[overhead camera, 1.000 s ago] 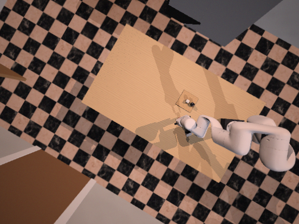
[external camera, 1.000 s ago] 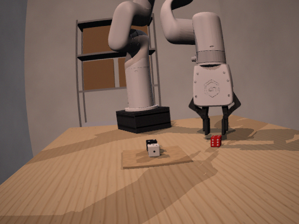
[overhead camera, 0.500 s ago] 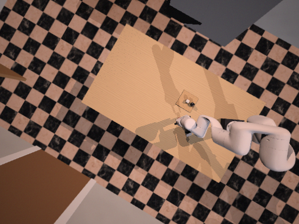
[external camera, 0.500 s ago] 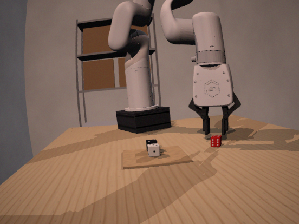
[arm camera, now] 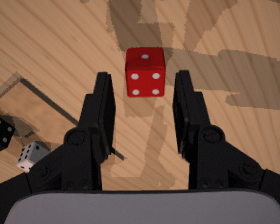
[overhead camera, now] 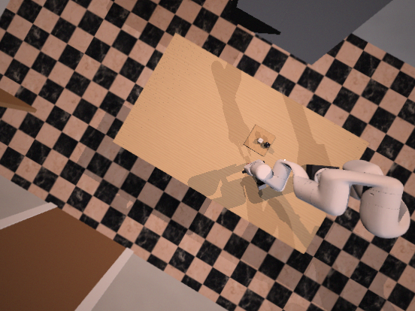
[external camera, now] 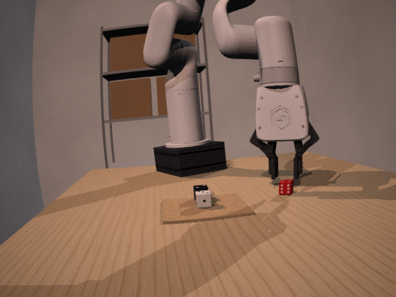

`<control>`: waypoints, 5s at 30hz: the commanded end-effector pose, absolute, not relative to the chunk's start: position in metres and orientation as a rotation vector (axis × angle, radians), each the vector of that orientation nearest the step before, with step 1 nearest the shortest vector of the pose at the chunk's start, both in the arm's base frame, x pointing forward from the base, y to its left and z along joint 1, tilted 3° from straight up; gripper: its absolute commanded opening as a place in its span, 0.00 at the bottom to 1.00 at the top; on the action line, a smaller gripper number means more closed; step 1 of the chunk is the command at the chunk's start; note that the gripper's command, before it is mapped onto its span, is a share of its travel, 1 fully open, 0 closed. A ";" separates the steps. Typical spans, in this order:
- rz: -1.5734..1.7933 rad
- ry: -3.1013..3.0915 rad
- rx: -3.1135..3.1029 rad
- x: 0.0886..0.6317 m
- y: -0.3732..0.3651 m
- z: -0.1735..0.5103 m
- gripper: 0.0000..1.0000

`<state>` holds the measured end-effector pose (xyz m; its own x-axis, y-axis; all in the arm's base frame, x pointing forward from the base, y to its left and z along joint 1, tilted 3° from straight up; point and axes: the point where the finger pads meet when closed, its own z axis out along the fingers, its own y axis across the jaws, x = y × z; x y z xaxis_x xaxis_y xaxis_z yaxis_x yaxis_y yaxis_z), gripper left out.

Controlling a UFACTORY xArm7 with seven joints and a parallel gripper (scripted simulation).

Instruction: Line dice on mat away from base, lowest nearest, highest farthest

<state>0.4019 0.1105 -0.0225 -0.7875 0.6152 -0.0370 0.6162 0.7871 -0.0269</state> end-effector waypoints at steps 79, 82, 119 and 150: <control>-0.054 2.942 1.014 0.405 0.110 -0.050 0.42; -0.054 2.942 1.014 0.405 0.110 -0.050 0.42; -0.054 2.942 1.014 0.405 0.110 -0.050 0.21; -0.054 2.942 1.014 0.405 0.110 -0.049 0.21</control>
